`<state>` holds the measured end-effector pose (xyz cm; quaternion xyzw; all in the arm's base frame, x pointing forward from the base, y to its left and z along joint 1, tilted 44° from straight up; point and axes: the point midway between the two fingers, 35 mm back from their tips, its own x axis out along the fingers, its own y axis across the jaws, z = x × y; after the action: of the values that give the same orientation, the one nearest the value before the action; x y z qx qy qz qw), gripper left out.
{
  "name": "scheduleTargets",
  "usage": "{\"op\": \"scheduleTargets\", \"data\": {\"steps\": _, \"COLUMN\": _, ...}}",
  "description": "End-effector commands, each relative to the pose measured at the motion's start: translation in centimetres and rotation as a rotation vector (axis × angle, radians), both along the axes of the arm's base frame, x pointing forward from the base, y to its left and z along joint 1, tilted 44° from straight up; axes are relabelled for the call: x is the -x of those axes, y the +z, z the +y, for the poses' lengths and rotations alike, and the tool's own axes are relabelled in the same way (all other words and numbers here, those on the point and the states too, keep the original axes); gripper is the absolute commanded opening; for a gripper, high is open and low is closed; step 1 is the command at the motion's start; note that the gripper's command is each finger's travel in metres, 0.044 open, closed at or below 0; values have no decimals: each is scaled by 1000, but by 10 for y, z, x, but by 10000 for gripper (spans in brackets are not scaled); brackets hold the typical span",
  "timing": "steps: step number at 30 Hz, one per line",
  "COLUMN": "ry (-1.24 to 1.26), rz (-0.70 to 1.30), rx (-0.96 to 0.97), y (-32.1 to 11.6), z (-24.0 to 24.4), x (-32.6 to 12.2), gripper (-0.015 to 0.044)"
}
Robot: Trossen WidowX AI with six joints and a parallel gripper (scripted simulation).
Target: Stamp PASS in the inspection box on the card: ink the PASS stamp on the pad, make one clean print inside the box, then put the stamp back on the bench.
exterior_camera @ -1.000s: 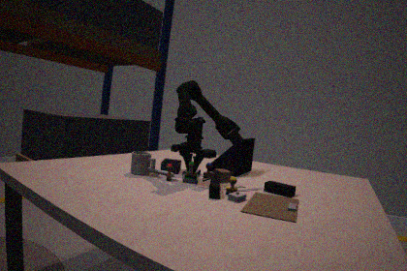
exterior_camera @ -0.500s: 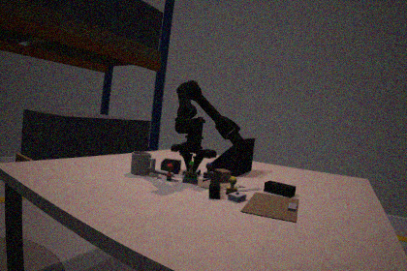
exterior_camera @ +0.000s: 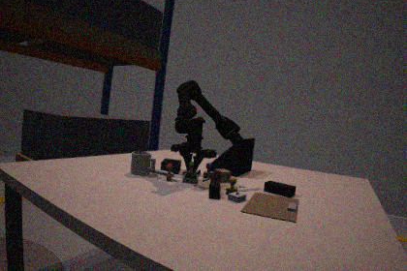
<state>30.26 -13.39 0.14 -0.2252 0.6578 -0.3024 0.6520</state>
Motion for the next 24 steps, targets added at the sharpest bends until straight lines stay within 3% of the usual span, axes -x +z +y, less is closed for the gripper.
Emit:
{"op": "scheduleTargets", "data": {"steps": 1, "ry": -3, "rz": 1, "rx": 5, "y": 0, "z": -2, "x": 0, "gripper": 0}}
{"op": "scheduleTargets", "data": {"steps": 24, "ry": -3, "rz": 1, "rx": 5, "y": 7, "z": 5, "x": 0, "gripper": 0}}
